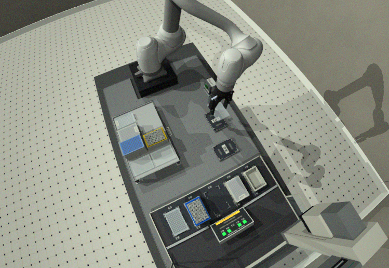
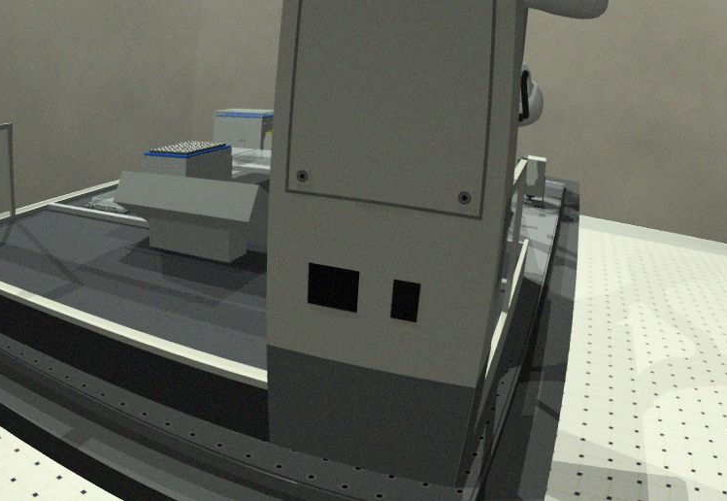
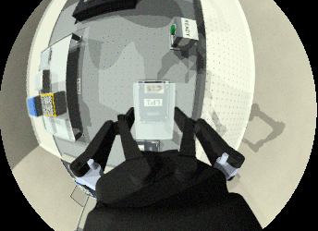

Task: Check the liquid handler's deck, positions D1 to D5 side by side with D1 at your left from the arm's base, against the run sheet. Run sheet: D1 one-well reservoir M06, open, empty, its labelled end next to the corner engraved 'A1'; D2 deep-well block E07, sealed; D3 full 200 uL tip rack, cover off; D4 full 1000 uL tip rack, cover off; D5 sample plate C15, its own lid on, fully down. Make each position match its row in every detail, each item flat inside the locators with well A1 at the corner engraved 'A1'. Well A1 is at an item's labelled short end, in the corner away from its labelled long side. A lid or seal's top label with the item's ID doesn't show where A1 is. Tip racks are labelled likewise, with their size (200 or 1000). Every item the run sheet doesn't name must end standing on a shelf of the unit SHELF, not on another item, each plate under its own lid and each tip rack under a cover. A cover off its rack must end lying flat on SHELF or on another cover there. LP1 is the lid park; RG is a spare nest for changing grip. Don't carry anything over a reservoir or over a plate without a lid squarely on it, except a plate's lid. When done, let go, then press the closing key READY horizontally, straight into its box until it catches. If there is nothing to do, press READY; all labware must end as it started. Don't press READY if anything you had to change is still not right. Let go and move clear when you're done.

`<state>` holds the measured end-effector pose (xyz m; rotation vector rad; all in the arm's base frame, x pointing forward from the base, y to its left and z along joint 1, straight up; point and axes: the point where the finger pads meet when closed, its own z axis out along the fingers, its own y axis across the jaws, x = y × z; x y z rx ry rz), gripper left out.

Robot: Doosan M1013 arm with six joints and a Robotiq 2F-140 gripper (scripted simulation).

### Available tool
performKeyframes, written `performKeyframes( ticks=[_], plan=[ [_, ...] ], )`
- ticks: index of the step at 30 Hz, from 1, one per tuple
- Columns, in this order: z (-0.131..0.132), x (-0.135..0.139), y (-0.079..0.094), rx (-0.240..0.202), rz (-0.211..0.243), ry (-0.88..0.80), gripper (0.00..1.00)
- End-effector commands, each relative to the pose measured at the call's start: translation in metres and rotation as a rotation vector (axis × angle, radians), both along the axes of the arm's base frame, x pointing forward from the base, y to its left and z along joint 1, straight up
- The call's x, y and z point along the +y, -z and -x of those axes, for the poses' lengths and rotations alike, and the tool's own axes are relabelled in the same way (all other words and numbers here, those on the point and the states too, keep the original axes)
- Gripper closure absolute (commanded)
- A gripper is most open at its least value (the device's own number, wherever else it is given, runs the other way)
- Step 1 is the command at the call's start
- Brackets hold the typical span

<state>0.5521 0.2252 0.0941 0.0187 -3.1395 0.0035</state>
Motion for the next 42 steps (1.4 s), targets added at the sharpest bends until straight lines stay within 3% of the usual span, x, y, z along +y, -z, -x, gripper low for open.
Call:
performKeyframes(
  ticks=[1,42],
  plan=[
    [0.0,0.0,-0.004,-0.001,-0.001,0.0,0.9],
    [0.0,0.0,-0.063,-0.001,-0.001,0.0,0.9]
  ],
)
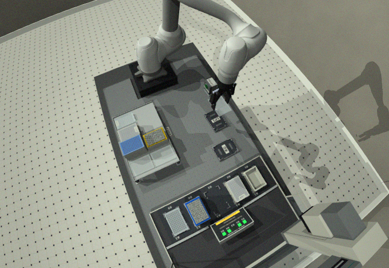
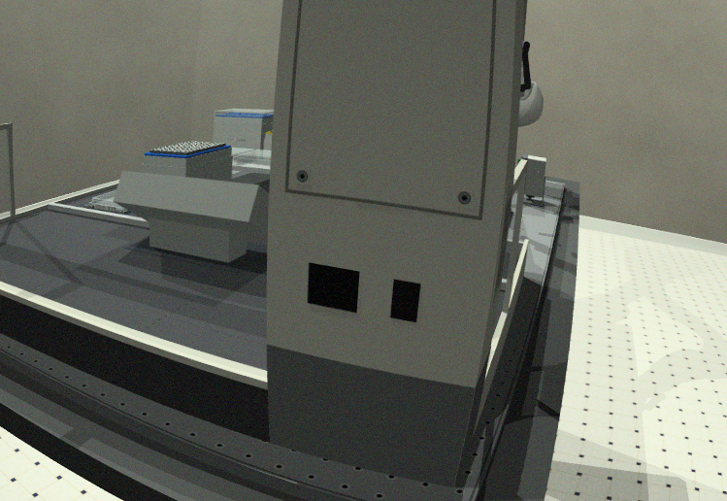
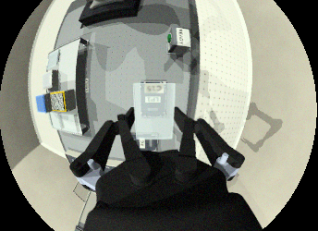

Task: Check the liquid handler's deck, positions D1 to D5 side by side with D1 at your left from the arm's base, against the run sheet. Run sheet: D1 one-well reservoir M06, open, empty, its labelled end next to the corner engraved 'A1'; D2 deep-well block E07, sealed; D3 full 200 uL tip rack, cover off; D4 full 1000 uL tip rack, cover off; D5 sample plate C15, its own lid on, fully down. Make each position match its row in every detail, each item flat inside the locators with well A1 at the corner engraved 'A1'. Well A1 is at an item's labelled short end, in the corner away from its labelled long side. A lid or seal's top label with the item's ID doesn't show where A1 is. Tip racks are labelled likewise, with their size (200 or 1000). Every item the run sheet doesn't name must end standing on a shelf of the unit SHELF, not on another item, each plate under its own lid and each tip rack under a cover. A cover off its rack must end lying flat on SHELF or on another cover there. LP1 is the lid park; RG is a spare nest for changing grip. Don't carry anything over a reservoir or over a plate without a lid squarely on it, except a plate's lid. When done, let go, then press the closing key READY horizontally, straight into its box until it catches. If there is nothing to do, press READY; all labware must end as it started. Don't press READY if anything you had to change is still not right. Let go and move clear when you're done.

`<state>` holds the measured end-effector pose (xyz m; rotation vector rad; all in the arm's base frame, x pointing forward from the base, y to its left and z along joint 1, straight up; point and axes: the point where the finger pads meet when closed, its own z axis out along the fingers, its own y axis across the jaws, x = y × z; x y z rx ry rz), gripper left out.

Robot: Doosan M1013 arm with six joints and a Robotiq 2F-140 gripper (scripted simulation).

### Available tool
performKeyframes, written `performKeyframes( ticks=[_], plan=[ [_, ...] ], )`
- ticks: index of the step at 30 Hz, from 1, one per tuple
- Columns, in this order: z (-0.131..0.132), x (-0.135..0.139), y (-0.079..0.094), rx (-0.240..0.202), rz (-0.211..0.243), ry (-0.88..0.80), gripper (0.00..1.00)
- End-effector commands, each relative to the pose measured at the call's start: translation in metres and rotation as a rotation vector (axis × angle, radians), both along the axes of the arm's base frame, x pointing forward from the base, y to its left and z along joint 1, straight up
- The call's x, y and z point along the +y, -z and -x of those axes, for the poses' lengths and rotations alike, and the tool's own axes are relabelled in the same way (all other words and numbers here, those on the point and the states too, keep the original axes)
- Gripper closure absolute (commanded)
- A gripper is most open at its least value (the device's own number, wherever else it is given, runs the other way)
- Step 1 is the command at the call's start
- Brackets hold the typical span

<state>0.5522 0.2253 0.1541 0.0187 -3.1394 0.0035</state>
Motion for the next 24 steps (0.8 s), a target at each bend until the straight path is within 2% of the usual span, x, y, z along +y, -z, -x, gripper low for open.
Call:
performKeyframes(
  ticks=[1,24],
  plan=[
    [0.0,0.0,-0.004,-0.001,-0.001,0.0,0.9],
    [0.0,0.0,-0.039,-0.001,-0.001,0.0,0.9]
  ],
)
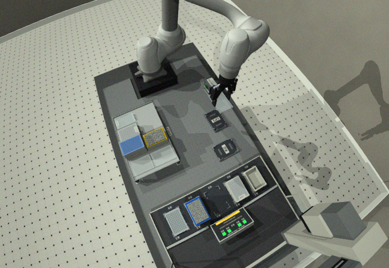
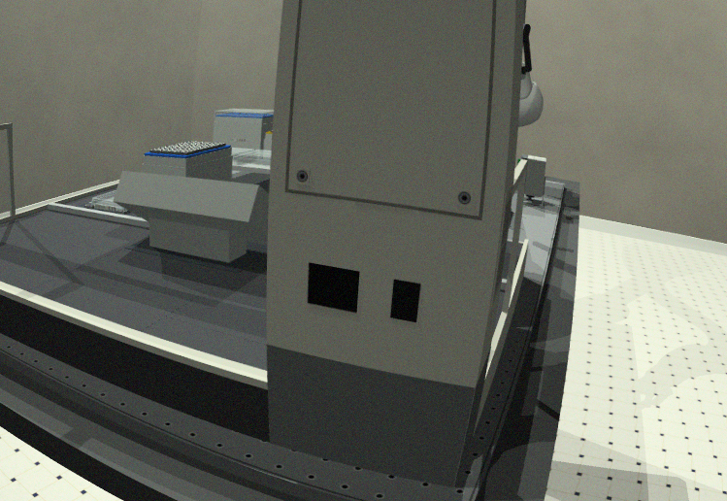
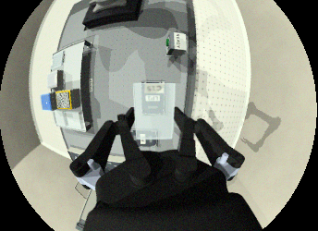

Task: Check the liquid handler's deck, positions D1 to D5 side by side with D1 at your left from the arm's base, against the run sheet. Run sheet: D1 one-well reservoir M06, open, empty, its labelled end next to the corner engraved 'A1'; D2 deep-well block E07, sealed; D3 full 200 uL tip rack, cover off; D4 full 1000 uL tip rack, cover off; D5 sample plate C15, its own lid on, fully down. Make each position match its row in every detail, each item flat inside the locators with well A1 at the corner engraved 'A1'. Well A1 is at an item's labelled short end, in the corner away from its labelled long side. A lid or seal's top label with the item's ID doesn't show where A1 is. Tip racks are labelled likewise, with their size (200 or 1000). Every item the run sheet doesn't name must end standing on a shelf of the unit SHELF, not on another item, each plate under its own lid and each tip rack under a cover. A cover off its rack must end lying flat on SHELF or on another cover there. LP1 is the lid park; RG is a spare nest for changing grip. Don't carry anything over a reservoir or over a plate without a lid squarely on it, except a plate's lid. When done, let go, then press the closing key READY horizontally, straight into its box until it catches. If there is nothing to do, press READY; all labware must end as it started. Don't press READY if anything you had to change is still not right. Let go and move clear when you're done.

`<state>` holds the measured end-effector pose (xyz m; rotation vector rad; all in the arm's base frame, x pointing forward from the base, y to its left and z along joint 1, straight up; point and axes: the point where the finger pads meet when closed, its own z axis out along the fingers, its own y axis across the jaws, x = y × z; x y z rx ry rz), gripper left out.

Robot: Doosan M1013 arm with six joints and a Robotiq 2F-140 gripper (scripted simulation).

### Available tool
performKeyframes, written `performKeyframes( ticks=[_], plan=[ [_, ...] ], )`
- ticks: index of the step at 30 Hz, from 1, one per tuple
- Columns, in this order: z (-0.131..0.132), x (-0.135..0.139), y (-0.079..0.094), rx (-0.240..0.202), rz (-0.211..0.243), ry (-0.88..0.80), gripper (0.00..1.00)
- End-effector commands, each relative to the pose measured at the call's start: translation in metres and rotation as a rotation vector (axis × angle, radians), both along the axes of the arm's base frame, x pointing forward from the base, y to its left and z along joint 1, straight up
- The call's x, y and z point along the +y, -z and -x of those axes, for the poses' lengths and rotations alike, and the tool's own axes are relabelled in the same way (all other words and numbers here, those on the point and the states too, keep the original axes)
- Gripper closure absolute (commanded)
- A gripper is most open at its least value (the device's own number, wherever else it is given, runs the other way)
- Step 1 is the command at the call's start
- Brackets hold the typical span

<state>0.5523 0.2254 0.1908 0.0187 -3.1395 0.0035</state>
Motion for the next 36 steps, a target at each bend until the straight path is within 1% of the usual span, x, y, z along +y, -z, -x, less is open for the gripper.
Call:
performKeyframes(
  ticks=[1,4,6,21,23,36],
  plan=[
    [0.0,0.0,-0.004,-0.001,-0.001,0.0,0.9],
    [0.0,0.0,-0.009,-0.001,-0.001,0.0,0.9],
    [0.0,0.0,-0.009,-0.001,-0.001,0.0,0.9],
    [0.0,0.0,-0.034,-0.001,-0.001,0.0,0.9],
    [0.0,0.0,-0.034,-0.001,-0.001,0.0,0.9],
    [0.0,0.0,-0.056,-0.001,-0.001,0.0,0.9]
  ],
)
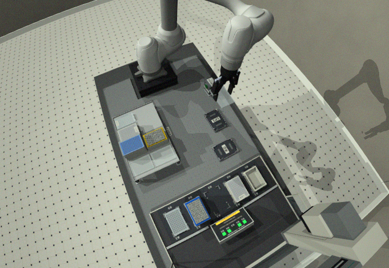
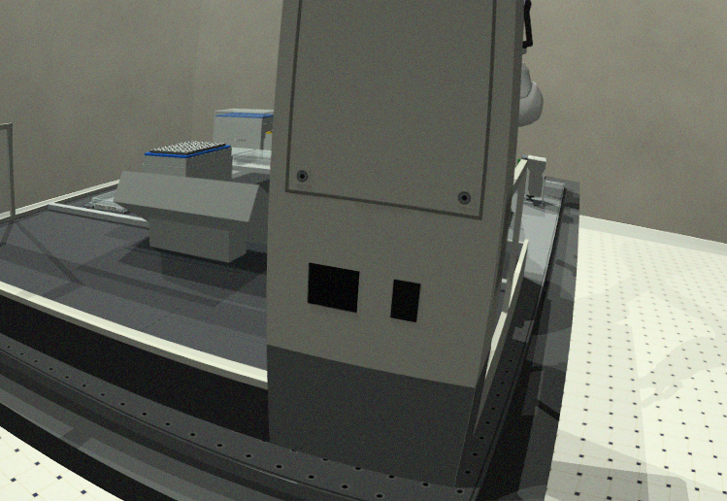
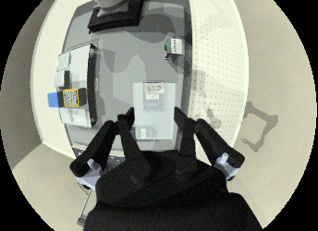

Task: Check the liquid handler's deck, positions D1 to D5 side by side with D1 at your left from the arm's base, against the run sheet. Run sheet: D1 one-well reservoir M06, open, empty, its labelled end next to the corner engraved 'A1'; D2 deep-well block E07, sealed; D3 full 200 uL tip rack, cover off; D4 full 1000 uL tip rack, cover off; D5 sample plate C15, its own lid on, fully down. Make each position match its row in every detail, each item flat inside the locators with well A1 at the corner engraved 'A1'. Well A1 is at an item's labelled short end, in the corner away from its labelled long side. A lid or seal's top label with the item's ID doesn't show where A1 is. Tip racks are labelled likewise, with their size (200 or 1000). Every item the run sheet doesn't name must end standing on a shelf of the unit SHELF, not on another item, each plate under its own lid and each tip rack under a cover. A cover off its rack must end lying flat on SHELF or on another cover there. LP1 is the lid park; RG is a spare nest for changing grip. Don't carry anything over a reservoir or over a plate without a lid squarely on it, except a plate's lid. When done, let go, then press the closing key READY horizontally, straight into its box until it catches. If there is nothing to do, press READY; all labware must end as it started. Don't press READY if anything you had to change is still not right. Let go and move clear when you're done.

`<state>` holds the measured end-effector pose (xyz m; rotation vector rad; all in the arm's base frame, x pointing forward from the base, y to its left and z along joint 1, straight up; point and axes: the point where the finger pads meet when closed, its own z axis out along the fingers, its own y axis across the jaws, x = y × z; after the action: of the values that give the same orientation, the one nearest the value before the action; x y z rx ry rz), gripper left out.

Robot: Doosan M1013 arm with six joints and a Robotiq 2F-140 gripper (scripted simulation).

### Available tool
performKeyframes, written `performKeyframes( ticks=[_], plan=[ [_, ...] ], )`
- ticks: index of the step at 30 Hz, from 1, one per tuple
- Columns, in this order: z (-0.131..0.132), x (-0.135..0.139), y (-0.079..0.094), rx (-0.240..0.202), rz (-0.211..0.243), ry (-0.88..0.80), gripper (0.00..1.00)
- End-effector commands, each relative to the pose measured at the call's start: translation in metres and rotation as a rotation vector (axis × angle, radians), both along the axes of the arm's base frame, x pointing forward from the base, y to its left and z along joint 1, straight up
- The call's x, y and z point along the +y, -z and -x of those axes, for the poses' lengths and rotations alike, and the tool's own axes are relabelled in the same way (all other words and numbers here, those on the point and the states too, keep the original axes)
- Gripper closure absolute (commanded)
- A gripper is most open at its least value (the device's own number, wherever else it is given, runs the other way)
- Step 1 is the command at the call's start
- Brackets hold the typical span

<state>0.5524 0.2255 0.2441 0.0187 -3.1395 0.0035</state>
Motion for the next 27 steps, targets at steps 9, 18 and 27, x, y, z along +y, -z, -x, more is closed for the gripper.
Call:
performKeyframes(
  ticks=[9,18,27],
  plan=[
    [0.0,0.0,-0.005,-0.001,-0.001,0.0,0.9],
    [-0.03,-0.001,-0.005,-0.001,-0.001,0.0,0.9],
    [-0.065,-0.003,-0.005,-0.001,-0.001,0.0,0.9]
  ],
)
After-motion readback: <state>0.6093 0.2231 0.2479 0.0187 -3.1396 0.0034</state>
